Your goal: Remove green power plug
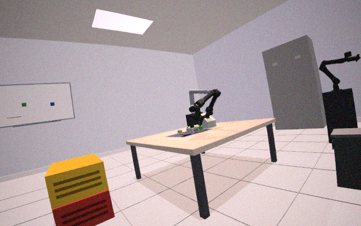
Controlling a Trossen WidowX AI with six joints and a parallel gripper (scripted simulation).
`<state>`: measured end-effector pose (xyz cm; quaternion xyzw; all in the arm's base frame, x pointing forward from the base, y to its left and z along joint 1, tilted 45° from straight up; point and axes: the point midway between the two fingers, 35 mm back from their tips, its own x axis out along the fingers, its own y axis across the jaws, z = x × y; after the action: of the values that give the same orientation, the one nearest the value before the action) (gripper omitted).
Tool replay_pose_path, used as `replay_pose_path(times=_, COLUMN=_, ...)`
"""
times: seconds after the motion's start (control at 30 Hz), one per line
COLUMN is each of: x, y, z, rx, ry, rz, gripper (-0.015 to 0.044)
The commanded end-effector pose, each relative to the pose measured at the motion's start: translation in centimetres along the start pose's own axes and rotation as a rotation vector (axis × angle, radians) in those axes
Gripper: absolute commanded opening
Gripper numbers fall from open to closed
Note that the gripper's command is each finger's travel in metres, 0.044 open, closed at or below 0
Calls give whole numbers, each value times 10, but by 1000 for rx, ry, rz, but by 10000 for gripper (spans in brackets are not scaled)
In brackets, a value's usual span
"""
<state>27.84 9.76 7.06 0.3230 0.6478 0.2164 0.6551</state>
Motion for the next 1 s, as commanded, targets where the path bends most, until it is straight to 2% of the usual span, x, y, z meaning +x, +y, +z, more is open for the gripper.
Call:
replay_pose_path(times=0.0, x=8, y=-2, z=-2, rx=10, ry=6, rz=0, gripper=0)
replay_pose_path(times=0.47, x=30, y=-1, z=-5, rx=10, ry=6, rz=4, gripper=0)
replay_pose_path(times=0.97, x=31, y=-1, z=-5, rx=10, ry=6, rz=4, gripper=0)
